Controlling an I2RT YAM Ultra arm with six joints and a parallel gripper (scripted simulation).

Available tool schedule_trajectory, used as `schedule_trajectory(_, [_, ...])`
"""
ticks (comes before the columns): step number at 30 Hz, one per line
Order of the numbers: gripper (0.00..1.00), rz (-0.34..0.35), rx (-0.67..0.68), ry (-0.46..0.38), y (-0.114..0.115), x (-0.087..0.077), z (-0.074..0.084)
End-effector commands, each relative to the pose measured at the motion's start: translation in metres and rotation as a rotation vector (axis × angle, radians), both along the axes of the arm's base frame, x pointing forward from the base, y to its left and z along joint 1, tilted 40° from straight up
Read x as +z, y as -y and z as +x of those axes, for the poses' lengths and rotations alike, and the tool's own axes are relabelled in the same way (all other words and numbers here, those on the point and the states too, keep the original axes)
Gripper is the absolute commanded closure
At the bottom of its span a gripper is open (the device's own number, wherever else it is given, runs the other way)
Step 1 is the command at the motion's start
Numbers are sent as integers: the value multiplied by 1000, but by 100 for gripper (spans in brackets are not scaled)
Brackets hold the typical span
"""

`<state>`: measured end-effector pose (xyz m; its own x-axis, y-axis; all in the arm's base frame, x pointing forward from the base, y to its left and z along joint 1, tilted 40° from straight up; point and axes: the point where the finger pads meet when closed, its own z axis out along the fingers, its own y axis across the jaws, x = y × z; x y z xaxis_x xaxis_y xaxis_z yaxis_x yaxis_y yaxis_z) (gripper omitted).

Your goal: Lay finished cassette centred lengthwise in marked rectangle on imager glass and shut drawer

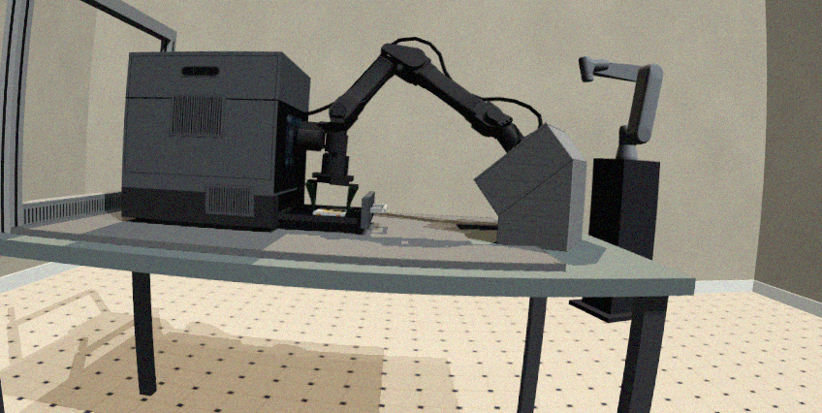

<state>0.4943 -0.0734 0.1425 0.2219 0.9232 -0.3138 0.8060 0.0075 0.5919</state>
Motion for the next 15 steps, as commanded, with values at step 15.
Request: schedule_trajectory(15, [9, -13, 15, 67, -10, 35, 7])
